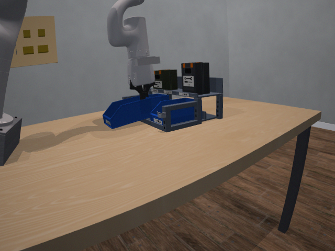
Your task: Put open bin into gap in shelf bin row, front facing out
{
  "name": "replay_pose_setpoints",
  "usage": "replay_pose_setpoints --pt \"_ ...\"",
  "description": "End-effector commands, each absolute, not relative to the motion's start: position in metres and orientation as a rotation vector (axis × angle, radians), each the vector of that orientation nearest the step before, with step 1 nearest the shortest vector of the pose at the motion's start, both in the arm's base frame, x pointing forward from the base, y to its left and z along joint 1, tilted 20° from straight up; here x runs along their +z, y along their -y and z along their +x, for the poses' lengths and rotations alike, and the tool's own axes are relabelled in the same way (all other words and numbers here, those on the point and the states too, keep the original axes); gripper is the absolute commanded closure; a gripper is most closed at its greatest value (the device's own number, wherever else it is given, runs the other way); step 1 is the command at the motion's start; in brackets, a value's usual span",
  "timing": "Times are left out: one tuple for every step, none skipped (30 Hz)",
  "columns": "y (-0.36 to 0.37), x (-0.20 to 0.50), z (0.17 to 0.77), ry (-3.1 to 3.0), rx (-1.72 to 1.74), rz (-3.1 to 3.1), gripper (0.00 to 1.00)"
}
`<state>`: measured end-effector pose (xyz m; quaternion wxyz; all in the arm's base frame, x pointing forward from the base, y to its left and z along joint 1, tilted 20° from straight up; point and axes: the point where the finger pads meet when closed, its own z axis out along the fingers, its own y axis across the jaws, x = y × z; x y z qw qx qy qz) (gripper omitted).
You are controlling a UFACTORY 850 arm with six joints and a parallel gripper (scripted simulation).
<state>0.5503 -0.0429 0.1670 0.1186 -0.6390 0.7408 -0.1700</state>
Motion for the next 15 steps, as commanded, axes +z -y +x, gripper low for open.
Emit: replay_pose_setpoints --pt "0.0429 0.1674 0.5507 -2.149 -0.519 -1.854 1.0" --pt "0.0429 0.1674 0.5507 -2.149 -0.519 -1.854 1.0" --pt "0.0429 0.1674 0.5507 -2.149 -0.519 -1.854 1.0" --pt "0.0429 0.1674 0.5507 -2.149 -0.519 -1.854 1.0" --pt "0.0429 0.1674 0.5507 -2.149 -0.519 -1.854 1.0" --pt "0.0429 0.1674 0.5507 -2.149 -0.519 -1.854 1.0" --pt "0.0429 0.1674 0.5507 -2.149 -0.519 -1.854 1.0" --pt "0.0429 0.1676 0.5508 -2.159 -0.511 -1.862 1.0" --pt "0.0429 0.1675 0.5507 -2.155 -0.516 -1.858 1.0" --pt "0.0429 0.1674 0.5506 -2.151 -0.522 -1.855 1.0" --pt "0.0429 0.1673 0.5505 -2.147 -0.527 -1.851 1.0" --pt "0.0429 0.1672 0.5504 -2.143 -0.532 -1.848 1.0" --pt "0.0429 0.1672 0.5504 -2.143 -0.532 -1.848 1.0" --pt "0.0429 0.1672 0.5504 -2.143 -0.532 -1.848 1.0" --pt "0.0429 0.1672 0.5504 -2.143 -0.532 -1.848 1.0"
